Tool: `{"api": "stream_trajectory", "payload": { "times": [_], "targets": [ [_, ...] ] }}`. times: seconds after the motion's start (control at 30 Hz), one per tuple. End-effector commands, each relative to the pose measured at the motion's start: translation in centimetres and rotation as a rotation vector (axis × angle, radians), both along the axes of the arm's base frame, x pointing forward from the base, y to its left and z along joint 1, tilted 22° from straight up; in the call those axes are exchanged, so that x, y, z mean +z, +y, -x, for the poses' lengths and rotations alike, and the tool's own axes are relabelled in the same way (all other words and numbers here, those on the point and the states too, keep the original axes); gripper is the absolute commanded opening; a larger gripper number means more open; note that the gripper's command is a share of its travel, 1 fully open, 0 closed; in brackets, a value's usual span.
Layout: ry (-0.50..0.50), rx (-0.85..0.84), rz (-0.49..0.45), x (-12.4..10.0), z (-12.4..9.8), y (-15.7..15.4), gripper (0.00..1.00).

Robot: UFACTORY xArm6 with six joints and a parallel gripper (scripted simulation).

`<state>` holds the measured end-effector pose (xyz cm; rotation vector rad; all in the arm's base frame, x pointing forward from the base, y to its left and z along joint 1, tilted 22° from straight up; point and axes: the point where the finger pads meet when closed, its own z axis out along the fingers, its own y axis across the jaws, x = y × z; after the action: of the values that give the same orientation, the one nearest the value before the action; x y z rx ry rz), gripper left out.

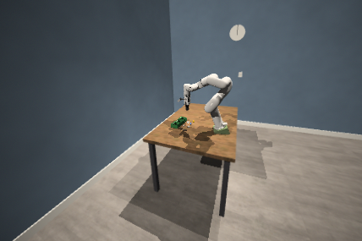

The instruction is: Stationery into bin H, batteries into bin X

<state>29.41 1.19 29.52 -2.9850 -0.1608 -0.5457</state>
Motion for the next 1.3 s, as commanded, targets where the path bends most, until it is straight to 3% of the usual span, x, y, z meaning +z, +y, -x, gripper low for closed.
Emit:
{"api": "stream_trajectory", "payload": {
  "times": [0.0, 0.1, 0.8, 1.27],
  "targets": [
    [0.002, -0.046, -0.017, -0.2, -0.7, -0.3, 0.07],
    [0.017, -0.164, -0.061, -1.4, -2.7, -1.3, 0.07],
    [0.017, -0.165, -0.061, -8.7, -14.7, -7.0, 0.07],
    [0.017, -0.165, -0.061, -9.4, -15.0, -6.9, 0.07]
  ]
}}
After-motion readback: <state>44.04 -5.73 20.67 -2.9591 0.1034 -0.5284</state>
